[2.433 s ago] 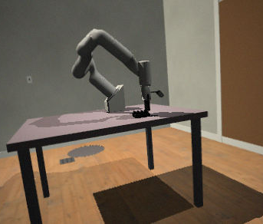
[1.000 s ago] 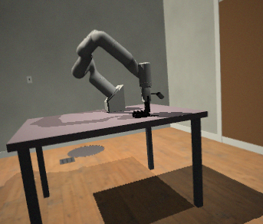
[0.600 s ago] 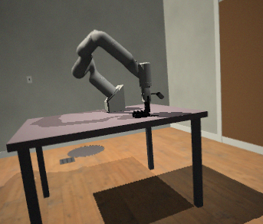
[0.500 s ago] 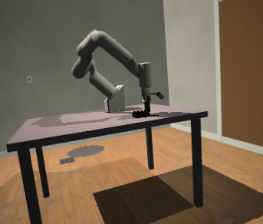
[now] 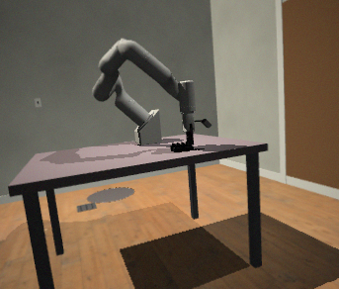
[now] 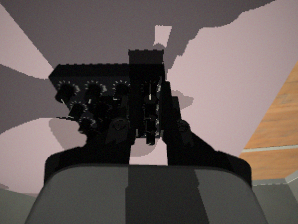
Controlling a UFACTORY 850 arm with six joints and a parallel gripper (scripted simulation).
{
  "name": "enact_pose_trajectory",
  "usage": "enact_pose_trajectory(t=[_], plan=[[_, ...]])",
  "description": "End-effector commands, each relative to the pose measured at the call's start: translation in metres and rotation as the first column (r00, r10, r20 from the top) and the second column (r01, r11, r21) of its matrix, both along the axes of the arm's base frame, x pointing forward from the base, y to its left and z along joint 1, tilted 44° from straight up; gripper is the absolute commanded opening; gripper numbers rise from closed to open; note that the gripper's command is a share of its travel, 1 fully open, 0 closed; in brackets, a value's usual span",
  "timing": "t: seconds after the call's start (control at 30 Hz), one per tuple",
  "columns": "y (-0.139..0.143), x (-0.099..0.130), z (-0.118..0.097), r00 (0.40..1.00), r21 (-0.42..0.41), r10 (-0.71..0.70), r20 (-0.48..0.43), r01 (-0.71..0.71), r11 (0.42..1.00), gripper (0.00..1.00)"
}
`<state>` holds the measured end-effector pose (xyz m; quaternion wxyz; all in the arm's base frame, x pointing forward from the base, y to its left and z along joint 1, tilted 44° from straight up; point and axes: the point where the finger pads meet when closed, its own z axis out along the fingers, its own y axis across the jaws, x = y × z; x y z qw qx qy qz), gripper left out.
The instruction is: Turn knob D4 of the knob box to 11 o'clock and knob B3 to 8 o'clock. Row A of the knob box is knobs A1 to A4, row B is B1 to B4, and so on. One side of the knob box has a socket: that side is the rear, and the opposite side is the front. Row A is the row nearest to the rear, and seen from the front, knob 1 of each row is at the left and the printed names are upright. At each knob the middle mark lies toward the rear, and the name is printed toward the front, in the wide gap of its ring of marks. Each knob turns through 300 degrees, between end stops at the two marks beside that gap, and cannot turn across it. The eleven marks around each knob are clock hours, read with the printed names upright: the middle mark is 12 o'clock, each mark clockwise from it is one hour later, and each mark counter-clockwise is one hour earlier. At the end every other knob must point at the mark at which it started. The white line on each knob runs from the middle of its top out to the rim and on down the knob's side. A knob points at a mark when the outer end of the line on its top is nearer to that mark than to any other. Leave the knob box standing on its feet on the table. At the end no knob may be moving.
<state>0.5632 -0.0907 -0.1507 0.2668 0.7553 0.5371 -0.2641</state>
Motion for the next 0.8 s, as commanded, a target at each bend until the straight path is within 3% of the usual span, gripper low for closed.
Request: enact_pose_trajectory(t=[0.0,0.1,0.13,0.77], plan=[[0.0006,0.0009,0.0005,1.0,0.0,0.001,0.002,-0.001,1.0,0.19],[0.0006,0.0009,0.0005,1.0,0.0,0.001,0.002,-0.001,1.0,0.19],[0.0006,0.0009,0.0005,1.0,0.0,0.001,0.002,-0.001,1.0,0.08],[0.0006,0.0009,0.0005,1.0,0.0,0.001,0.002,-0.001,1.0,0.08]])
